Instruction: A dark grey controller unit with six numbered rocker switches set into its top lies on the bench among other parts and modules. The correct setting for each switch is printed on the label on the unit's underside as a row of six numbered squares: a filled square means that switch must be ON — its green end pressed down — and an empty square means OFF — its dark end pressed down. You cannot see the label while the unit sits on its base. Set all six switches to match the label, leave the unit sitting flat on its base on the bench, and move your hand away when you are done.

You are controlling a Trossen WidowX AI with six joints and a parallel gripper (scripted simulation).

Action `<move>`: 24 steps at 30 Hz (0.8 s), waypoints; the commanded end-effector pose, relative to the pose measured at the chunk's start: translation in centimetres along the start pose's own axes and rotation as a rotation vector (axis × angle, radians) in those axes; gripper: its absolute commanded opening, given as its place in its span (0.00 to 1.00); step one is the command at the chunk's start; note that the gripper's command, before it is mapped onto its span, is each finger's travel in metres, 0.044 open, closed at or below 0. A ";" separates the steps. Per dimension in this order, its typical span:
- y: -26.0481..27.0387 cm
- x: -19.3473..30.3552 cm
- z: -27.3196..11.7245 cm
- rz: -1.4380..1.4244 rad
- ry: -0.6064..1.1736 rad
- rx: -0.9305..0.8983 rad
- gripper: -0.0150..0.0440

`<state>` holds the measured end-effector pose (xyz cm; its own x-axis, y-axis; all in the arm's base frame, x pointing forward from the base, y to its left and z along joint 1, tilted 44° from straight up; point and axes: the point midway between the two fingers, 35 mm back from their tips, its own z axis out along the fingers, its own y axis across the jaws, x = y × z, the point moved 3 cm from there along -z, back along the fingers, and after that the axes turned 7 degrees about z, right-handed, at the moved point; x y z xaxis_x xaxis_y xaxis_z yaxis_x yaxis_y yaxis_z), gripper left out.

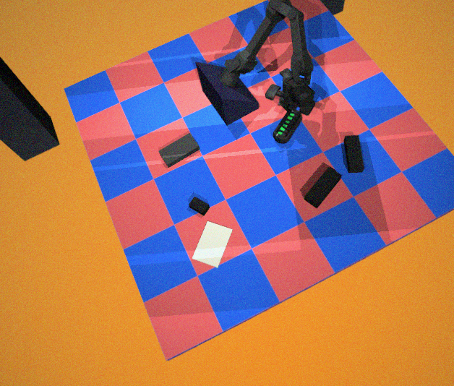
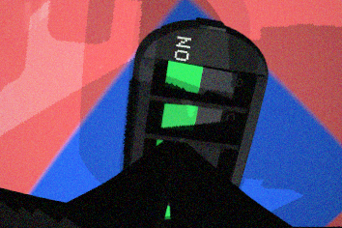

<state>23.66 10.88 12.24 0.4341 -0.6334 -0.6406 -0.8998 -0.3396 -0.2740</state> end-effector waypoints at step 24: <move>-0.2 0.0 3.6 0.012 0.003 -0.008 0.25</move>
<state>23.80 13.26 10.22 0.4353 -0.6340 -0.6391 -0.8992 -0.3414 -0.2738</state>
